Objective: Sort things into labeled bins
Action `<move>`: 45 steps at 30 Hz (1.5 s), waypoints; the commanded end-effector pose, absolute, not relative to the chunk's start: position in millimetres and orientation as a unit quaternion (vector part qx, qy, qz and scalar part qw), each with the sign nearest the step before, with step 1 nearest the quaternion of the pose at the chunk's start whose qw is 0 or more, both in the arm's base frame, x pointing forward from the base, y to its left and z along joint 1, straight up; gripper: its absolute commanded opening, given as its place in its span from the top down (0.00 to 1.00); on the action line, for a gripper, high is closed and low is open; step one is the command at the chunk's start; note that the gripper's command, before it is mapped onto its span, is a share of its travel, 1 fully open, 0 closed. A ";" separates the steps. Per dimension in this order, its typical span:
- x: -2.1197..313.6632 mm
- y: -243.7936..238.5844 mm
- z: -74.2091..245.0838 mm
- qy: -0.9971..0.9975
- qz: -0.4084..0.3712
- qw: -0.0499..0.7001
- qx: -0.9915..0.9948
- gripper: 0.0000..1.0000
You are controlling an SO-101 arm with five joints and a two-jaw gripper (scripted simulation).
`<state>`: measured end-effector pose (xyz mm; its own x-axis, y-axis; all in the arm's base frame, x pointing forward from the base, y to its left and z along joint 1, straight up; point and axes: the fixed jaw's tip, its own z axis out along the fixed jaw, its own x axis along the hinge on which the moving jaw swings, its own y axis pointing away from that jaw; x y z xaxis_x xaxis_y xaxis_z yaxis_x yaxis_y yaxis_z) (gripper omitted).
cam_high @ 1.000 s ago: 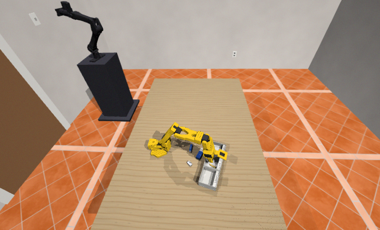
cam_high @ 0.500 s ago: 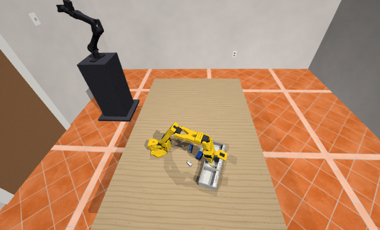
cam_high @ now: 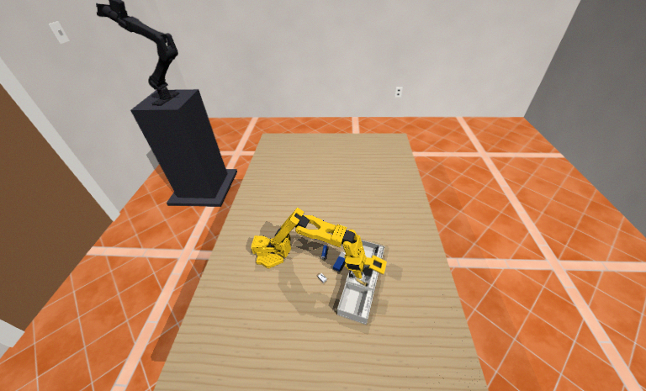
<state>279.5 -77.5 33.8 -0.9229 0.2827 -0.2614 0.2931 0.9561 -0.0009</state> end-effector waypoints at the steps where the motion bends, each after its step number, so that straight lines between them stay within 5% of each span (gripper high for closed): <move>1: 285.6 -81.0 50.1 0.974 -0.024 0.166 0.154 1.00; 45: 286.3 -81.2 38.5 0.974 -0.024 0.166 0.154 0.93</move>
<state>281.2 -78.0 26.4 -0.9183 0.2813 -0.2786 0.2931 0.9561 -0.0009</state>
